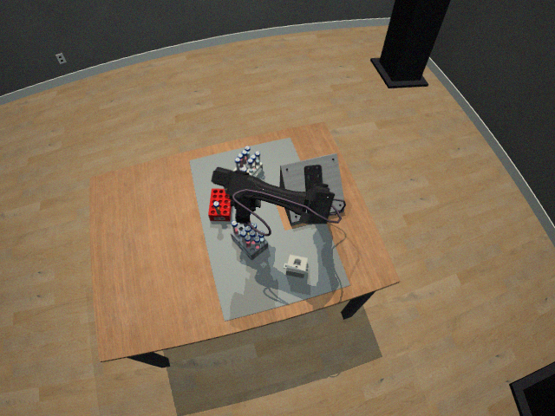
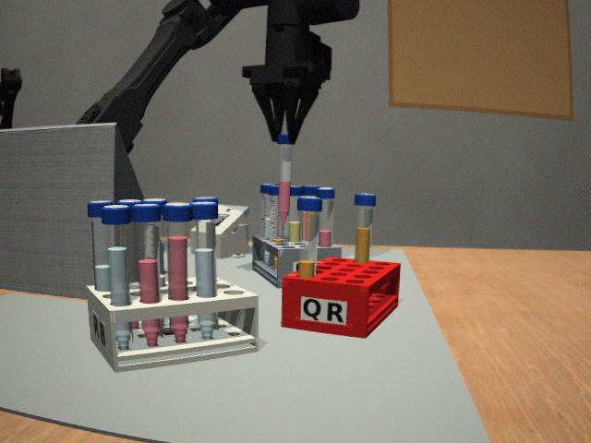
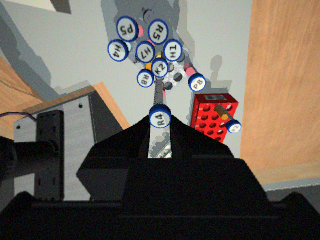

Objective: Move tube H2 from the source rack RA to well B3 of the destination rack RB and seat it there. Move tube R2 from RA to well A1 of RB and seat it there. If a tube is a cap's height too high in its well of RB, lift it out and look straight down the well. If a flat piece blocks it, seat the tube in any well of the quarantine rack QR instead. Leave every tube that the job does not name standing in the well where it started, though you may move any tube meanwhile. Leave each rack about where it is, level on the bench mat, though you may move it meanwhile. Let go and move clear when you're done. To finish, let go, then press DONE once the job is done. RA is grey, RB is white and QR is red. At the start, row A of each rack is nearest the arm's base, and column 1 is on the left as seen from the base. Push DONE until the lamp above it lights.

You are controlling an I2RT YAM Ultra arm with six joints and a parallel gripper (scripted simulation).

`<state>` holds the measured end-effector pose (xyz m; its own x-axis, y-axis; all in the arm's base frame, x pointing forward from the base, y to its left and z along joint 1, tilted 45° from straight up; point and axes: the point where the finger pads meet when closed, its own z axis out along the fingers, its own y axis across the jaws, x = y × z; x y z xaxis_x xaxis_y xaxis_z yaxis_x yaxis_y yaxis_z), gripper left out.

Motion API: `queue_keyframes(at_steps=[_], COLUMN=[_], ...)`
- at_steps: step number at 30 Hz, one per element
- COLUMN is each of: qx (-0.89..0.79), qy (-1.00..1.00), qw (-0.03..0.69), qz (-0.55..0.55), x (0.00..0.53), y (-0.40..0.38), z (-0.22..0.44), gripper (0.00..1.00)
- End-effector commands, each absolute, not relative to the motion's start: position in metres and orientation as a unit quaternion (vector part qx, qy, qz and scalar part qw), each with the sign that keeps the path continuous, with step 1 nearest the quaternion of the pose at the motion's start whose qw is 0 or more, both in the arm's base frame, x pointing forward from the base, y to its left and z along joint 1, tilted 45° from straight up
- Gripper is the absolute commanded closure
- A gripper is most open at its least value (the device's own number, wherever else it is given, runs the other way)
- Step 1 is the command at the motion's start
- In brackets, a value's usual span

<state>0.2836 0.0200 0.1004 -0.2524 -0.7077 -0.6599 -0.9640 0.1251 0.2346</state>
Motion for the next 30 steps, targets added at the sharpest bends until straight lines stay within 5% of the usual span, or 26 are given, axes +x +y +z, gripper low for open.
queue_keyframes(at_steps=[1, 30], qx=[-0.568, -0.571], qy=[0.730, 0.727], qw=[0.216, 0.212], qz=[0.313, 0.318], x=[0.289, 0.285], y=[0.016, 0.027], z=[0.115, 0.101], gripper=[1.00, 1.00])
